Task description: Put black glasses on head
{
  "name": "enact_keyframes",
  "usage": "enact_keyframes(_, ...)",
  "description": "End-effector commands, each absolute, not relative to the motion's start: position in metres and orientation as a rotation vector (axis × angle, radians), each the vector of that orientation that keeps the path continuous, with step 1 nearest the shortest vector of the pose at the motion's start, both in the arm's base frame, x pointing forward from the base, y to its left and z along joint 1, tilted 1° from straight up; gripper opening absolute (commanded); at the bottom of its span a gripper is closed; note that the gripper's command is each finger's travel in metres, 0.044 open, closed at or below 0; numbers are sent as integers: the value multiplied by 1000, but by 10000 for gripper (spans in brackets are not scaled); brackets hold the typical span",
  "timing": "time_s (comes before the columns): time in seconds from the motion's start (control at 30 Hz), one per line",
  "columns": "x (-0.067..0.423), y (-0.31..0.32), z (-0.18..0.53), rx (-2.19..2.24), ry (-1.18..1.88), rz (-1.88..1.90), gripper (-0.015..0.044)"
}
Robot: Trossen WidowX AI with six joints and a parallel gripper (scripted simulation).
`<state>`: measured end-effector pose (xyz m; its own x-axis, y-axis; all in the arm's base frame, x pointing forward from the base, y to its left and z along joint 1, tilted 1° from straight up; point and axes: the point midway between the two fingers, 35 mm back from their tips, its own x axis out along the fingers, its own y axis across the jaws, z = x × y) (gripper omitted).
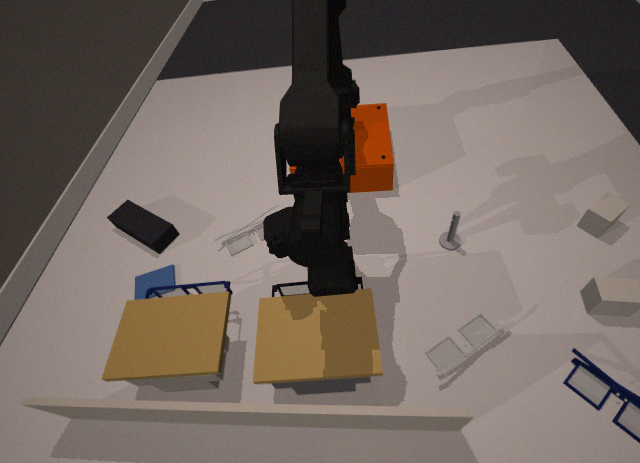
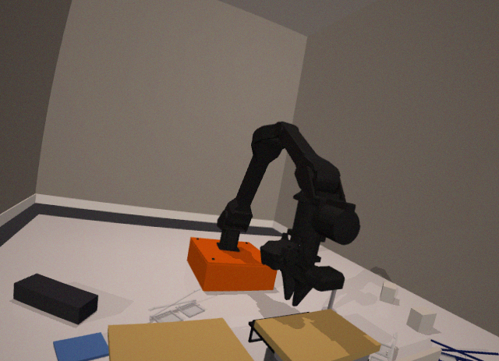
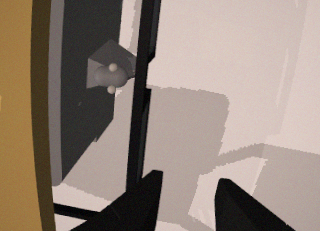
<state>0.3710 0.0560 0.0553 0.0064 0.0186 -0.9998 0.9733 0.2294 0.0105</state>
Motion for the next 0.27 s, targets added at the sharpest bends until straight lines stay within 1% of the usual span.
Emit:
enact_keyframes(0.0,357,52,59,1058,1315,-1019,107)
enact_keyframes(0.23,338,48,68,1057,1316,-1020,107)
